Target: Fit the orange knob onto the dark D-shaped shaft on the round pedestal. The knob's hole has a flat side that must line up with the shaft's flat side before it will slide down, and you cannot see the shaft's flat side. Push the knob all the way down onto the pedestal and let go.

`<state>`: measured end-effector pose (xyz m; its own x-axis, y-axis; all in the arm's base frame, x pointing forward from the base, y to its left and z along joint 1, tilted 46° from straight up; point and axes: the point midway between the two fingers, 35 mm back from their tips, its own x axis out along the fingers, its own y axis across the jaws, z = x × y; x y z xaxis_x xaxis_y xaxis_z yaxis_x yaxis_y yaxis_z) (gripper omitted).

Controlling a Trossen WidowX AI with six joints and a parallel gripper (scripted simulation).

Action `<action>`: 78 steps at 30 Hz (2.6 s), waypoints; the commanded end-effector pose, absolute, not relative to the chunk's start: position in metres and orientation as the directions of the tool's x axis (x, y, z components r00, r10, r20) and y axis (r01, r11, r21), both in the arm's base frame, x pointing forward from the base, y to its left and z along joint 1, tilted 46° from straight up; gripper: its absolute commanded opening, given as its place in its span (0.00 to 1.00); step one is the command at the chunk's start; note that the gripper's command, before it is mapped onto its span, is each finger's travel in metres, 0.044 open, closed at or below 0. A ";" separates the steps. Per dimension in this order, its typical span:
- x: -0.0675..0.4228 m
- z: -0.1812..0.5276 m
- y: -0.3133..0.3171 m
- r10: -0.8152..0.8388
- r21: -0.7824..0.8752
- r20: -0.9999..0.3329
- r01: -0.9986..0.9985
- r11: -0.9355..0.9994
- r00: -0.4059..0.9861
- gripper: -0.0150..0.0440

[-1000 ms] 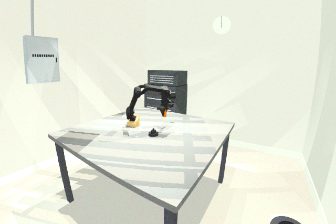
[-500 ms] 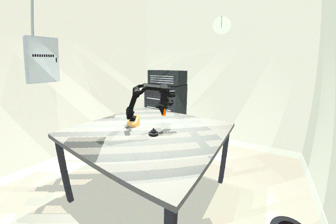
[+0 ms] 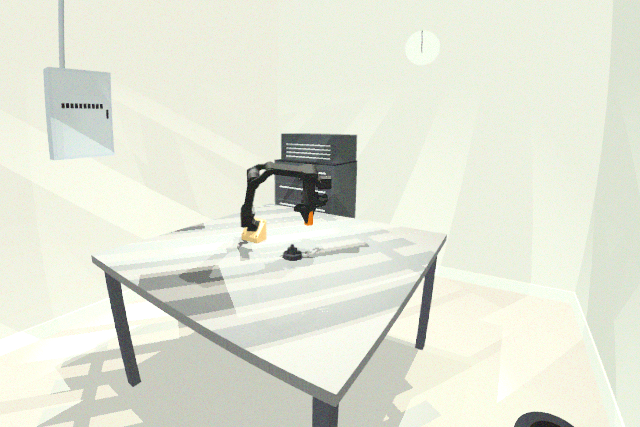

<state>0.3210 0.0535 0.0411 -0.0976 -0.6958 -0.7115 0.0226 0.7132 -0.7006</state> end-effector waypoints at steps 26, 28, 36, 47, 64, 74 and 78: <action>0.311 0.090 -0.028 -0.701 -0.705 -0.708 0.031 0.709 -0.087 0.25; 0.309 0.093 -0.033 -0.702 -0.707 -0.706 0.030 0.707 -0.088 0.25; 0.300 0.104 -0.054 -0.710 -0.715 -0.698 0.028 0.699 -0.091 0.25; 0.297 0.101 -0.067 -0.713 -0.718 -0.695 0.028 0.696 -0.093 0.25; 0.297 0.094 -0.077 -0.714 -0.718 -0.694 0.028 0.695 -0.092 0.25; 0.297 0.091 -0.081 -0.714 -0.718 -0.694 0.028 0.695 -0.092 0.25; 0.297 0.091 -0.081 -0.714 -0.718 -0.694 0.028 0.695 -0.092 0.25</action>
